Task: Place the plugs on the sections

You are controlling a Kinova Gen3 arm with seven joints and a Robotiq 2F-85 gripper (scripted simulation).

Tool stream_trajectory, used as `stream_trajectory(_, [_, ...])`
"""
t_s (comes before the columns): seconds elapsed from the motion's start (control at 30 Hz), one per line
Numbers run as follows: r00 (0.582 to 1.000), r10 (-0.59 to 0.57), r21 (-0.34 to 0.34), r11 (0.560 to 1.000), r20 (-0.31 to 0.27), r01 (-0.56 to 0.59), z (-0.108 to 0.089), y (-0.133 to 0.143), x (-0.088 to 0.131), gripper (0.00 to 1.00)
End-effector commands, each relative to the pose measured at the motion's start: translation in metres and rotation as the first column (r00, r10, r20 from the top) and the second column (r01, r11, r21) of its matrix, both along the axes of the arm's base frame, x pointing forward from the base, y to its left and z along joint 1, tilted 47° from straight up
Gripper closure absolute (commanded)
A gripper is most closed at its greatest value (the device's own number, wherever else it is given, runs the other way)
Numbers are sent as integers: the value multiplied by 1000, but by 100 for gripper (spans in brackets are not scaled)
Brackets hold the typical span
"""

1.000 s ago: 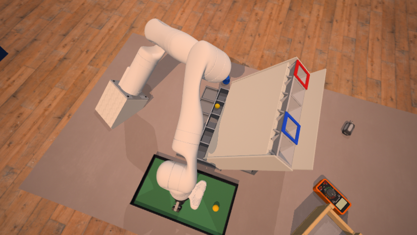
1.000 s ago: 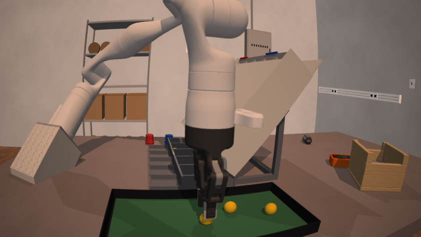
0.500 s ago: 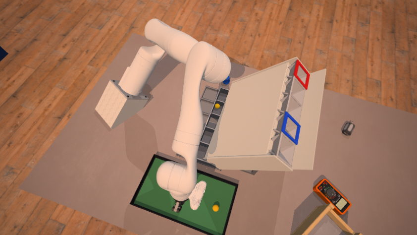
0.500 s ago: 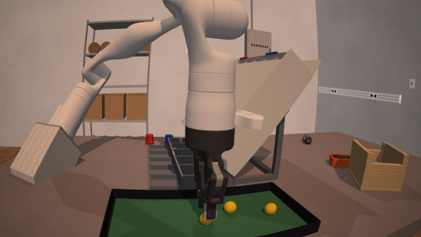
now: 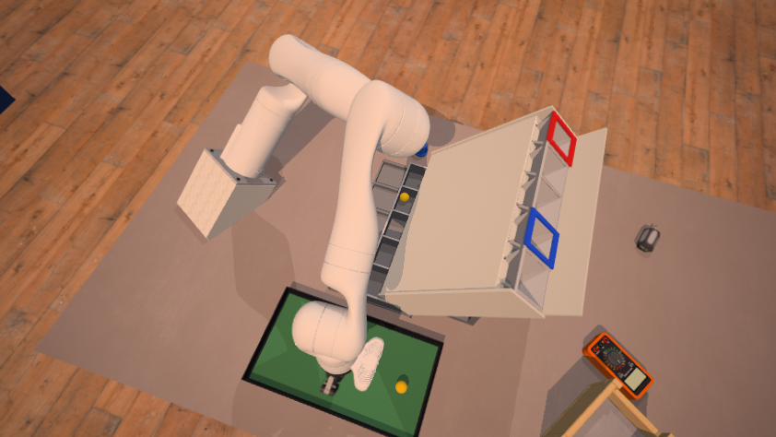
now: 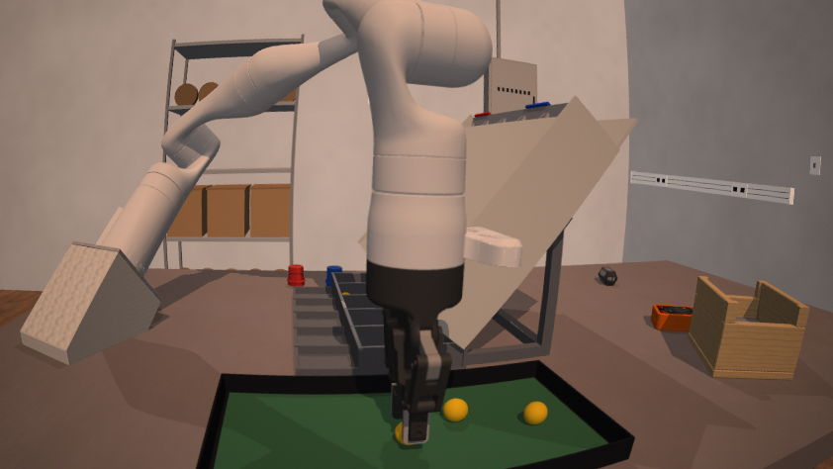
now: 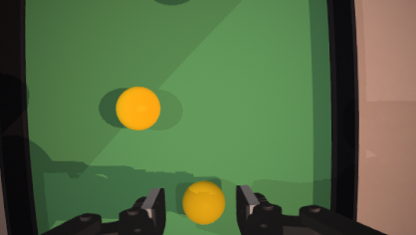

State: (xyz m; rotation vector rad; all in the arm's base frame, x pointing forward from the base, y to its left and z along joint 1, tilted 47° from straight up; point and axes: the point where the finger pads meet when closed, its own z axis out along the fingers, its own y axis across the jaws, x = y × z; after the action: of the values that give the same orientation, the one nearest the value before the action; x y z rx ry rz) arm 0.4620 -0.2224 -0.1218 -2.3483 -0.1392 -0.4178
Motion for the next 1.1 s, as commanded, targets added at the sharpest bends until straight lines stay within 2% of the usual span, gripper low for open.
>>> stream_trajectory(0.0, [1000,-1,-2,1000,1,1,1,-1,0,50])
stream_trajectory(1.07, [1000,-1,-2,1000,1,1,-10,10,5,50])
